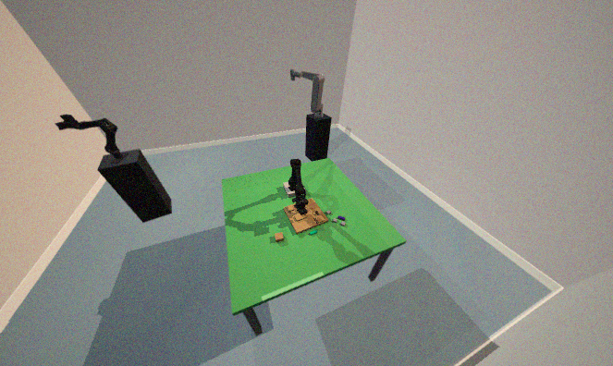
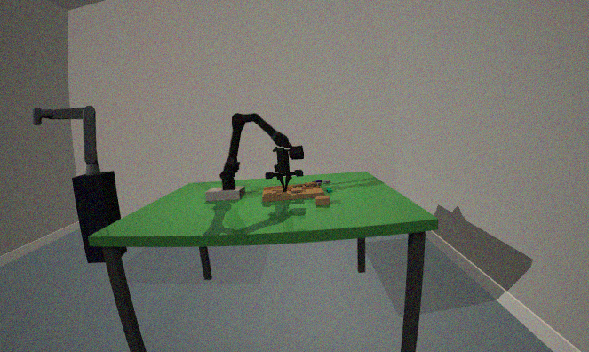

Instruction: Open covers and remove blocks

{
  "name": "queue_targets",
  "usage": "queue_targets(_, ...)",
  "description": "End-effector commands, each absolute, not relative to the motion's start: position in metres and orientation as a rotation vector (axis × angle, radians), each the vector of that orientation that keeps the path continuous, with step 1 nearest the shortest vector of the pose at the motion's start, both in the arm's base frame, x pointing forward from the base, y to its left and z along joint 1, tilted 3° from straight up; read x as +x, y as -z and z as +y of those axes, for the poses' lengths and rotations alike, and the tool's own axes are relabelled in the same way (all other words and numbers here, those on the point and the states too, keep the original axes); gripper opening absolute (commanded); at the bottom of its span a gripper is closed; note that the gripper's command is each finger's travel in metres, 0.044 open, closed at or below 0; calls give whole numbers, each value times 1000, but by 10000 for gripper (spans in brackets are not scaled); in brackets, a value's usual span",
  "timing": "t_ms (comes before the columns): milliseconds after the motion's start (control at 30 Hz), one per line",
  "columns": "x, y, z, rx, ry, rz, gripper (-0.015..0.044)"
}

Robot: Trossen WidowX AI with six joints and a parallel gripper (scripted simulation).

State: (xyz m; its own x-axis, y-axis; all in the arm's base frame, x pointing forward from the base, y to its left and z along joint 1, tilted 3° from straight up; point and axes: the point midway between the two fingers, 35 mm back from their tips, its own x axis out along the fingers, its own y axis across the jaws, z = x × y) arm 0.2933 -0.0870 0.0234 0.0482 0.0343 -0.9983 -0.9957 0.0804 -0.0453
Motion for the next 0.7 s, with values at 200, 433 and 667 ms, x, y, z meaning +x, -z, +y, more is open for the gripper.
queue_targets(200,281,-23,-88,-1153,-1134,1185,0)
queue_targets(433,272,-23,-87,-1153,-1135,1186,0)
queue_targets(667,266,-22,-86,-1152,-1135,1186,0)
